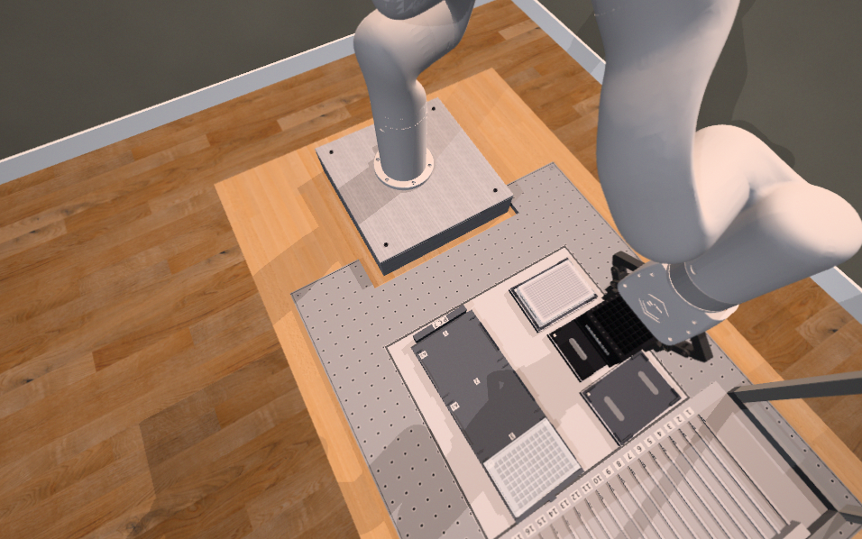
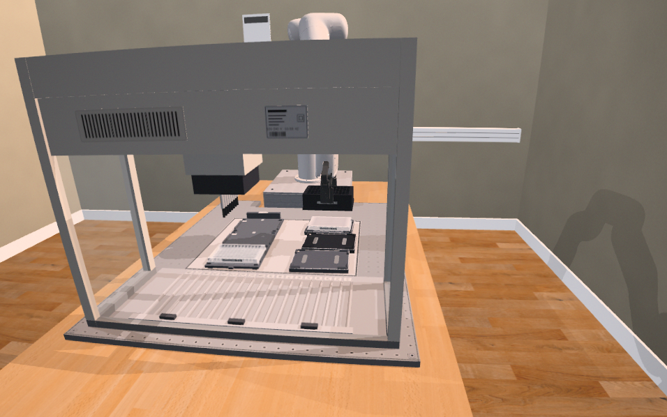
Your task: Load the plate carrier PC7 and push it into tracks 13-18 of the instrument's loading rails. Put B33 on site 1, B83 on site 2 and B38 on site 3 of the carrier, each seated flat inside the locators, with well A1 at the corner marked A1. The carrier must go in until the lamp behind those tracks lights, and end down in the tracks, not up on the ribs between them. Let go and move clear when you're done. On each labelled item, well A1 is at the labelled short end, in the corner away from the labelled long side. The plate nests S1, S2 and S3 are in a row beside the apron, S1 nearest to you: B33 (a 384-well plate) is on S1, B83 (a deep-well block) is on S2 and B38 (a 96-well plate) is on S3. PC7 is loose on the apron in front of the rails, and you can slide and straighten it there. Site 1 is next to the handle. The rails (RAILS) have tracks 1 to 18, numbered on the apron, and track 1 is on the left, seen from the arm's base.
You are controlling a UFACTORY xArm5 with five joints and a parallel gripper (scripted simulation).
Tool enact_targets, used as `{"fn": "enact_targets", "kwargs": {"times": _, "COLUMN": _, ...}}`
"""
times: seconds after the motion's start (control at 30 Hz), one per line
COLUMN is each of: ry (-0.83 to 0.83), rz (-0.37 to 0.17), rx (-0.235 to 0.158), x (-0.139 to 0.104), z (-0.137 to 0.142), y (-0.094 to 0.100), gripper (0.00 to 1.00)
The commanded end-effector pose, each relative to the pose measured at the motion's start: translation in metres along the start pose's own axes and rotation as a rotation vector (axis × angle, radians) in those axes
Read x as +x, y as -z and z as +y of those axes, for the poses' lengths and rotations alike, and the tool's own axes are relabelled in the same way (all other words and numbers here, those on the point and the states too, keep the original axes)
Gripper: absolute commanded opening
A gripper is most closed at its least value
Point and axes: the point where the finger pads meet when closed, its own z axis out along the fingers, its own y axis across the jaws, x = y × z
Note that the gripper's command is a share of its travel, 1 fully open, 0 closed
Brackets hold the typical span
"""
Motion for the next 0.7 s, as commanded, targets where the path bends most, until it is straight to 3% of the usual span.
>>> {"fn": "enact_targets", "kwargs": {"times": 0.0, "ry": 0.0, "rz": 0.0, "rx": -0.004, "x": 0.0, "z": 0.001, "y": 0.007, "gripper": 0.0}}
{"fn": "enact_targets", "kwargs": {"times": 0.37, "ry": 0.0, "rz": 0.0, "rx": -0.004, "x": 0.0, "z": 0.001, "y": 0.025, "gripper": 0.0}}
{"fn": "enact_targets", "kwargs": {"times": 0.67, "ry": 0.0, "rz": 0.0, "rx": -0.004, "x": 0.0, "z": 0.001, "y": 0.025, "gripper": 0.0}}
